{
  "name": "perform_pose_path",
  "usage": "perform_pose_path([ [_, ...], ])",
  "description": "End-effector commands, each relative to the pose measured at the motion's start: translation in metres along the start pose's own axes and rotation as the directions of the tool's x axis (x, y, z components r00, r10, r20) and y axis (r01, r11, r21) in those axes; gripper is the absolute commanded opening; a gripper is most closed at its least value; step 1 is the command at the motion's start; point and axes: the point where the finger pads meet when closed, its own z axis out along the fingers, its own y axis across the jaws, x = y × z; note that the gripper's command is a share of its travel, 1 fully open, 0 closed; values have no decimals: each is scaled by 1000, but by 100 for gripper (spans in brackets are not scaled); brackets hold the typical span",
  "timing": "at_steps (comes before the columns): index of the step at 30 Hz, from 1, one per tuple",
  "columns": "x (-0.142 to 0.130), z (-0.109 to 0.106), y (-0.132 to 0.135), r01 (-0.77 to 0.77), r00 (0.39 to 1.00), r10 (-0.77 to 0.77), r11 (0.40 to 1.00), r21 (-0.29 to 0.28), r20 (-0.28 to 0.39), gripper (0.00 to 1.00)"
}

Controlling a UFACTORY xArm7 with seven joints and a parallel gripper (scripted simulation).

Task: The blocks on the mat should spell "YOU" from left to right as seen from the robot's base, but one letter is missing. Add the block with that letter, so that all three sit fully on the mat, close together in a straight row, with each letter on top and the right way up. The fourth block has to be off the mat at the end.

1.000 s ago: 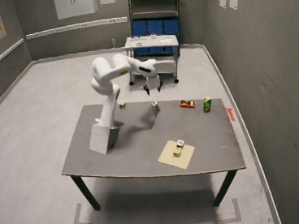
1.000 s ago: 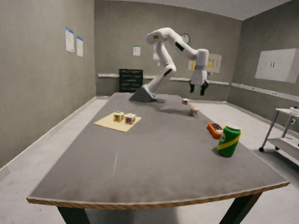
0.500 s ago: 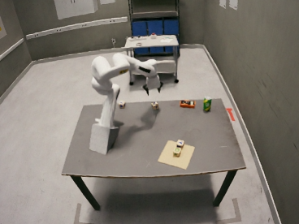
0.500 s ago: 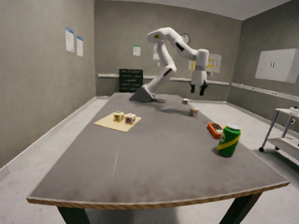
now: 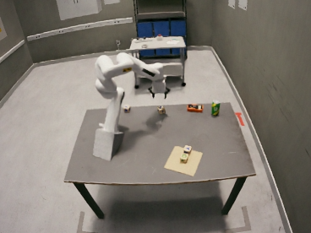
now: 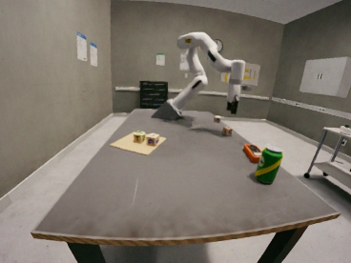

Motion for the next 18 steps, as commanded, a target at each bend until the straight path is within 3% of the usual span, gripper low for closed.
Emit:
perform_pose_path([
  [1, 1, 2, 1, -139, 990, 139, 990, -6, 0, 100],
  [4, 1, 3, 1, -171, 985, 171, 985, -6, -1, 100],
  [5, 1, 5, 1, -265, 964, 265, 964, -5, -1, 100],
  [8, 1, 7, 2, -327, 945, 327, 945, -5, -2, 100],
  [18, -1, 17, 4, -620, 784, 620, 784, -8, -4, 100],
])
